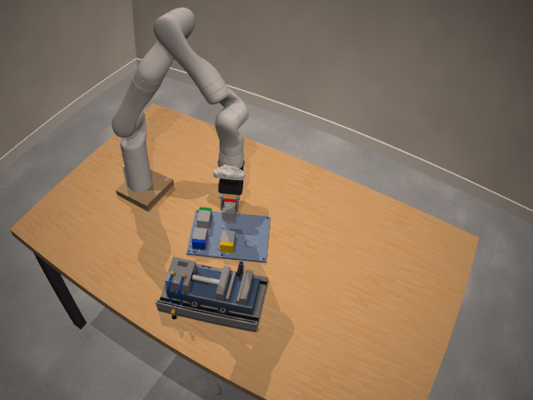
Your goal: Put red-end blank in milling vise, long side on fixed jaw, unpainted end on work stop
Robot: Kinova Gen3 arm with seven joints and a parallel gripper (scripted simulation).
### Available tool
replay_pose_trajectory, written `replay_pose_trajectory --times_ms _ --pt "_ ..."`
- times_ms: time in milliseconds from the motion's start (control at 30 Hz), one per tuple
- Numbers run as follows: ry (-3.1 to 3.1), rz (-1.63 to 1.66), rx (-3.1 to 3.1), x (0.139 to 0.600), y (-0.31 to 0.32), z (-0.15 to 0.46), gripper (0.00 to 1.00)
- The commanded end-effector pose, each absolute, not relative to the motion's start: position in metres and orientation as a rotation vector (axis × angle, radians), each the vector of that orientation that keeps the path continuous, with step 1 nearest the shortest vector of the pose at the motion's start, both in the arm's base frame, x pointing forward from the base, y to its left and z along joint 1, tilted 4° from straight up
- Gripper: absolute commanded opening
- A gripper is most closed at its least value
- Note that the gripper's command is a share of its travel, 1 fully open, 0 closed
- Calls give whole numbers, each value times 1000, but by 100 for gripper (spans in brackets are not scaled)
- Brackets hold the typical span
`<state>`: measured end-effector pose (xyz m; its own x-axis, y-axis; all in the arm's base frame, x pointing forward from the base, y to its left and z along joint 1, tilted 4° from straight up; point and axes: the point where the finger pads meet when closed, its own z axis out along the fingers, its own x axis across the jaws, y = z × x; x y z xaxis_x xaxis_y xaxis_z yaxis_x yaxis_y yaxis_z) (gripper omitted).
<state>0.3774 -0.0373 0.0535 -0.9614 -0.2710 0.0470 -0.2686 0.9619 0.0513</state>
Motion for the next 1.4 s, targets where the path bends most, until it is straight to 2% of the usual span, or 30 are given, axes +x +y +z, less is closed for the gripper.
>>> replay_pose_trajectory --times_ms 0,1367 --pt "-3070 -67 424 381 -37 59 0" --pt "-3065 -67 422 386 -40 133 0"
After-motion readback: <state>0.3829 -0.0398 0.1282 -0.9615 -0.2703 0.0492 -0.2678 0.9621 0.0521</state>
